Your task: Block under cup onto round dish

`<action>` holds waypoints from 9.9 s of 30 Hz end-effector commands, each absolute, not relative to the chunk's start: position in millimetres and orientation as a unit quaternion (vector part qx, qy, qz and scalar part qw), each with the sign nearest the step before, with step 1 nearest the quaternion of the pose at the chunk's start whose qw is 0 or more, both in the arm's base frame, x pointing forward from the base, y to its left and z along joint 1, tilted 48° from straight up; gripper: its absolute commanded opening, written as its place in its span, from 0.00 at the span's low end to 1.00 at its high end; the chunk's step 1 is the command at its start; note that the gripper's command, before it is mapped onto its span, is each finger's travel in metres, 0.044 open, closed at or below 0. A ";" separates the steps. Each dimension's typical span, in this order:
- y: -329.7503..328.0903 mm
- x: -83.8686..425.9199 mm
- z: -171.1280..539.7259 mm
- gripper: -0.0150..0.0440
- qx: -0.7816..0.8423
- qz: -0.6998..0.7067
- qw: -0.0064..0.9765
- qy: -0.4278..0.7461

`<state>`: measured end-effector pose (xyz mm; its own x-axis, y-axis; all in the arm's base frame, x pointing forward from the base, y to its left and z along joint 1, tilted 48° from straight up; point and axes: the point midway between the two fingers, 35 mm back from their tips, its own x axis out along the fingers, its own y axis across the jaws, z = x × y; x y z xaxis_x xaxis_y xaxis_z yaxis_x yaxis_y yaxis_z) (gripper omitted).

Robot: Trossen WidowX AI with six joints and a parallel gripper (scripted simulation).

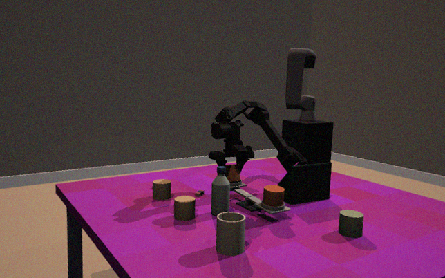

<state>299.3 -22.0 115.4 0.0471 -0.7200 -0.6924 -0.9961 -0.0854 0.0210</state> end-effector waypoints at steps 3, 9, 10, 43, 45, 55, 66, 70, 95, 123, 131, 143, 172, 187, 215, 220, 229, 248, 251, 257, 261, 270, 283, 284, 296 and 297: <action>-15.8 302.2 123.5 0.25 -0.686 0.276 0.250 0.625; -10.0 302.1 128.7 0.25 -0.688 0.277 0.250 0.622; -9.0 302.1 129.6 0.25 -0.689 0.277 0.251 0.621; 21.9 297.4 159.0 0.25 -0.701 0.283 0.253 0.603; 23.7 297.0 160.8 0.25 -0.702 0.283 0.253 0.602; 32.6 294.1 169.9 0.25 -0.706 0.285 0.254 0.597; 33.8 293.1 171.8 0.25 -0.707 0.285 0.251 0.597; 33.8 293.1 171.8 0.25 -0.707 0.285 0.251 0.597; 33.8 293.1 171.8 0.25 -0.707 0.285 0.251 0.597; -2.0 282.6 186.5 0.25 -0.700 0.290 0.255 0.602; -43.0 262.7 202.1 0.25 -0.692 0.291 0.258 0.608; -94.8 221.2 219.9 0.25 -0.683 0.286 0.257 0.621; -158.1 146.3 220.7 0.25 -0.668 0.269 0.242 0.650; -177.1 145.7 204.8 0.25 -0.669 0.267 0.240 0.650; -163.4 147.4 215.5 1.00 -0.667 0.269 0.243 0.650; -144.3 145.3 233.8 1.00 -0.669 0.269 0.241 0.650; -124.3 166.4 225.1 0.73 -0.693 0.300 0.245 0.609; 2.0 293.7 148.5 0.69 -0.666 0.278 0.252 0.645; 17.0 300.2 137.9 0.69 -0.667 0.268 0.248 0.649; 14.5 300.3 135.6 0.69 -0.667 0.268 0.248 0.649; 6.0 300.4 127.8 0.69 -0.667 0.268 0.248 0.649; -1.6 301.0 120.6 0.69 -0.667 0.268 0.248 0.649; -17.1 301.1 106.6 0.69 -0.667 0.268 0.248 0.649; -18.3 301.1 105.6 0.69 -0.667 0.268 0.248 0.649; -21.3 300.9 103.0 0.44 -0.667 0.267 0.248 0.649; -21.3 300.9 103.0 0.43 -0.667 0.267 0.248 0.649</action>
